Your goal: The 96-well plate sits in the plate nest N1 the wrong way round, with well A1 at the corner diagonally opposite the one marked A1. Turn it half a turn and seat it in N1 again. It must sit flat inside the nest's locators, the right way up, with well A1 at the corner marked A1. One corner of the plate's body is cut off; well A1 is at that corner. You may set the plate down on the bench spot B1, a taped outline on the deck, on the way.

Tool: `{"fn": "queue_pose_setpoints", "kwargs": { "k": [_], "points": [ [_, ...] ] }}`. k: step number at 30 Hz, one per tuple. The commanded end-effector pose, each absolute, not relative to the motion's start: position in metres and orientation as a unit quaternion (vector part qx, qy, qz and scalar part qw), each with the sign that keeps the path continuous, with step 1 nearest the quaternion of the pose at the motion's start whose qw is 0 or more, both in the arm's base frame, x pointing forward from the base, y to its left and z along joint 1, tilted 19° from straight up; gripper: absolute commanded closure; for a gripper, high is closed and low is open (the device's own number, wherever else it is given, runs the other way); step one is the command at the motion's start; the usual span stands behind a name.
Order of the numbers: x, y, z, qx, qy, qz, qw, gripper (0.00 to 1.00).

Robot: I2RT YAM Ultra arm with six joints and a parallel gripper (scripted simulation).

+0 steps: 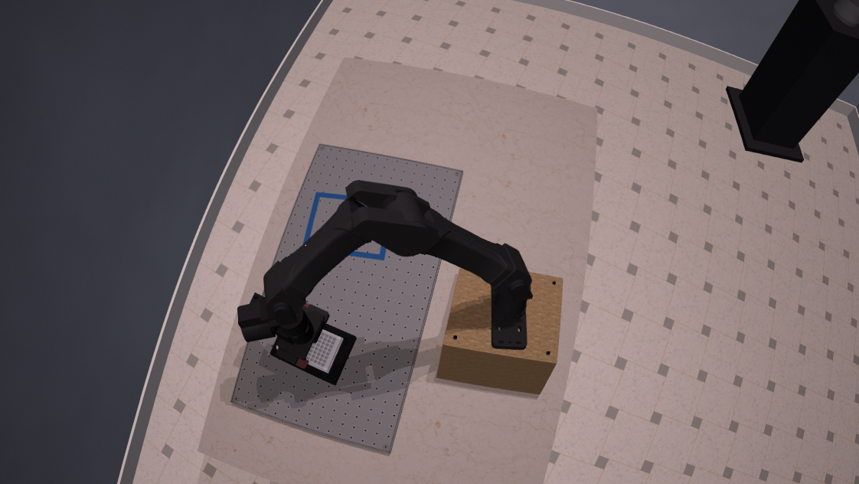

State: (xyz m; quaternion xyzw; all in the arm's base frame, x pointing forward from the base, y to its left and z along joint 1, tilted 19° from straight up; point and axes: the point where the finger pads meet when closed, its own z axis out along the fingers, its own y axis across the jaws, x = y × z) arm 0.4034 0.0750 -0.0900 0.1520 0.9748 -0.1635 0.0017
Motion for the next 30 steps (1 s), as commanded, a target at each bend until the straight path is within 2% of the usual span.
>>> {"fn": "queue_pose_setpoints", "kwargs": {
  "k": [1,30],
  "points": [
    [0.405,0.076,-0.083,0.146,0.976,-0.161,0.014,1.00],
    [0.411,0.074,-0.082,0.151,0.976,-0.157,0.022,1.00]
  ]
}}
